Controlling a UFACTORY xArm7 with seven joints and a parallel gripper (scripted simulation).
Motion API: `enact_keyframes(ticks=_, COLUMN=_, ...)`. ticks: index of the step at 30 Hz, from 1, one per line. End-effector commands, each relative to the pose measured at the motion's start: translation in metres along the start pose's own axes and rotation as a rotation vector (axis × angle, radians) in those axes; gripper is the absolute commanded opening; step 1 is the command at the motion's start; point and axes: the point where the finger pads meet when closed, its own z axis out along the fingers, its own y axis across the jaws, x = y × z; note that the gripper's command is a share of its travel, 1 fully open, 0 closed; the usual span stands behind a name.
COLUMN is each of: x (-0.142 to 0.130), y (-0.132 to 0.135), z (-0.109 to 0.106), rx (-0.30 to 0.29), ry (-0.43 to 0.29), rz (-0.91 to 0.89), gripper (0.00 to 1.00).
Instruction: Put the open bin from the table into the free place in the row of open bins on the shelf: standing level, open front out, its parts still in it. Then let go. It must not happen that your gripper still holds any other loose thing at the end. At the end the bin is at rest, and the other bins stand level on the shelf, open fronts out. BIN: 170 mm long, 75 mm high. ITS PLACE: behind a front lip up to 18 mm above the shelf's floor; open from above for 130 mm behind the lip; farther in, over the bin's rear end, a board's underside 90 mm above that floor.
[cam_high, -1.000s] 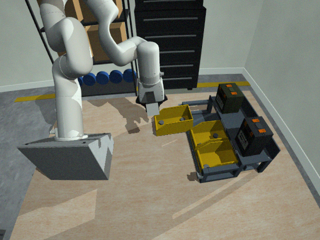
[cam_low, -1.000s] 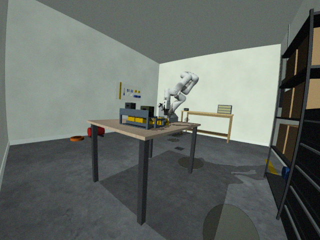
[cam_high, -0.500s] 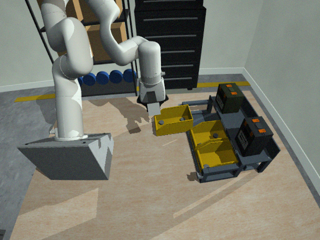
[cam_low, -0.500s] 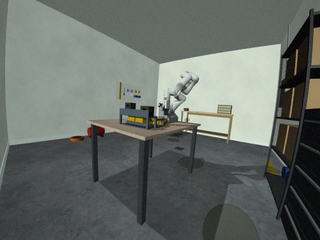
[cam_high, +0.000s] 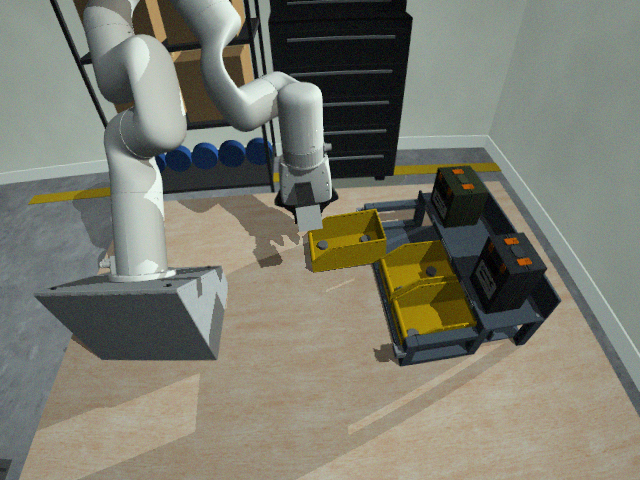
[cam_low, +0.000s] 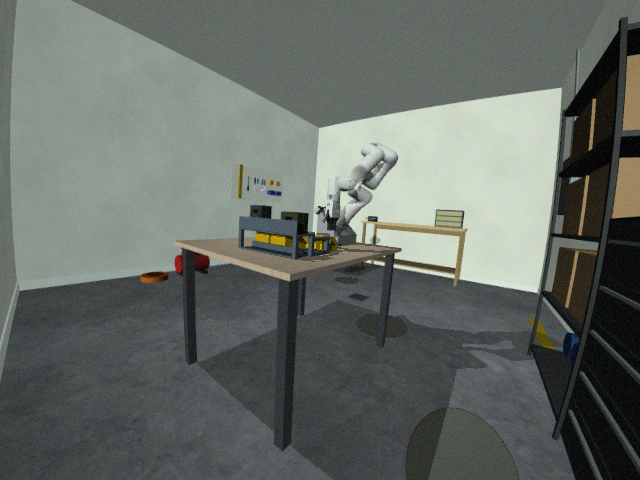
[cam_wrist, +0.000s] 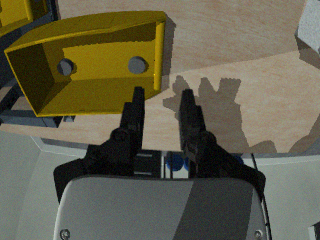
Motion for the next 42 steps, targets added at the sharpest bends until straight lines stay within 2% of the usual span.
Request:
enact_keyframes(ticks=1, x=0.000, y=-0.003, z=-0.001, rx=0.003, ry=0.000, rz=0.000, gripper=0.33)
enact_keyframes(ticks=12, x=0.000, y=-0.003, z=-0.001, rx=0.003, ry=0.000, rz=0.000, gripper=0.33)
enact_keyframes(ticks=13, x=0.000, y=-0.003, z=-0.001, rx=0.003, ry=0.000, rz=0.000, gripper=1.00)
enact_keyframes(ticks=29, x=0.000, y=-0.003, z=-0.001, rx=0.003, ry=0.000, rz=0.000, gripper=1.00)
enact_keyframes(ticks=34, x=0.000, y=-0.003, z=0.054, rx=0.090, ry=0.000, rz=0.000, gripper=1.00)
enact_keyframes(ticks=42, x=0.000, y=-0.003, z=0.054, rx=0.090, ry=0.000, rz=0.000, gripper=1.00)
